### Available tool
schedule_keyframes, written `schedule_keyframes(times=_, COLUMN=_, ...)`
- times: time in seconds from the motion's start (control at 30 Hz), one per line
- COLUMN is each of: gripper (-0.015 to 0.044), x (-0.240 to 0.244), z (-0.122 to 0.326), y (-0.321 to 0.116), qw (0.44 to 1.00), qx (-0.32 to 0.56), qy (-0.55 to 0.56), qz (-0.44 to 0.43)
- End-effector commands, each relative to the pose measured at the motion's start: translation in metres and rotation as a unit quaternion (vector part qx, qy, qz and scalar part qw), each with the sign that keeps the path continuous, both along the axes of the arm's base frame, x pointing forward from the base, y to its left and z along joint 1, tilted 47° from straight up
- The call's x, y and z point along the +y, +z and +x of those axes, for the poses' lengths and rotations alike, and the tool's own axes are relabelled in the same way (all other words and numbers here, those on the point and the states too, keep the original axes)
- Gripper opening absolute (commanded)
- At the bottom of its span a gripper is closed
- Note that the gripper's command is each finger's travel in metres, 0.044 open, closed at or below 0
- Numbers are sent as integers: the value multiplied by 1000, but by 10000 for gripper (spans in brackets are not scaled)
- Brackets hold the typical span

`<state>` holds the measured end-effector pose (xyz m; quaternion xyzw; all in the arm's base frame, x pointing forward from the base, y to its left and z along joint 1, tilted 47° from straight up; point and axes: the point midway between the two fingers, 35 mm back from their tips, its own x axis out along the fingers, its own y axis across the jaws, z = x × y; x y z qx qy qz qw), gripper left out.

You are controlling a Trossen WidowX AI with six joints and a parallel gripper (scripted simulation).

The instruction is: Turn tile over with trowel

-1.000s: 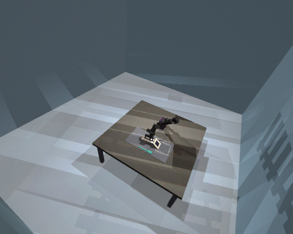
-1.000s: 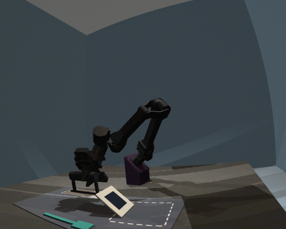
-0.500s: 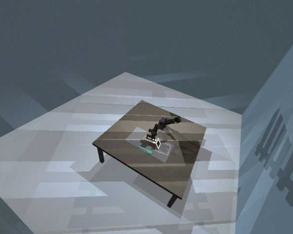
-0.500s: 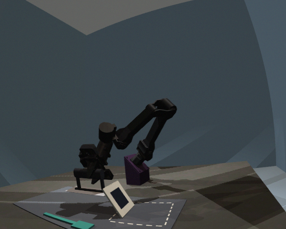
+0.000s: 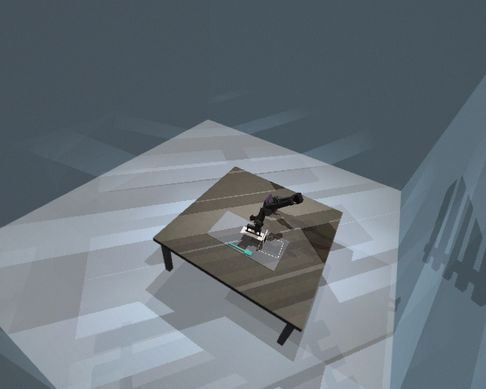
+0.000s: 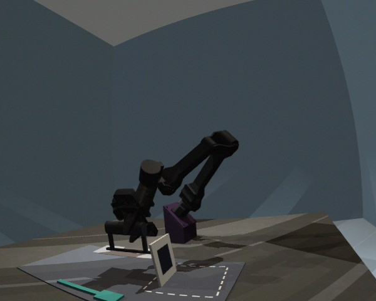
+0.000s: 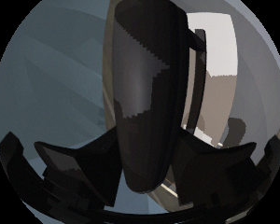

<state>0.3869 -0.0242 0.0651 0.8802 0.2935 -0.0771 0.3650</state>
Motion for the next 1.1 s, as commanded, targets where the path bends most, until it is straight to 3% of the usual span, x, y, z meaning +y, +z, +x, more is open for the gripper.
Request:
schedule_keyframes(times=0.0, gripper=0, x=4, z=0, y=10, qw=1000, qx=-6, qy=-6, qz=-2)
schedule_keyframes(times=0.37, gripper=0, x=11, z=0, y=13, qw=1000, qx=-6, qy=-6, qz=-2)
schedule_keyframes(times=0.87, gripper=0, x=-49, z=2, y=-8, qw=1000, qx=-6, qy=-6, qz=-3)
schedule_keyframes(times=1.07, gripper=0, x=-52, z=1, y=-9, qw=1000, qx=-6, qy=-6, qz=-3)
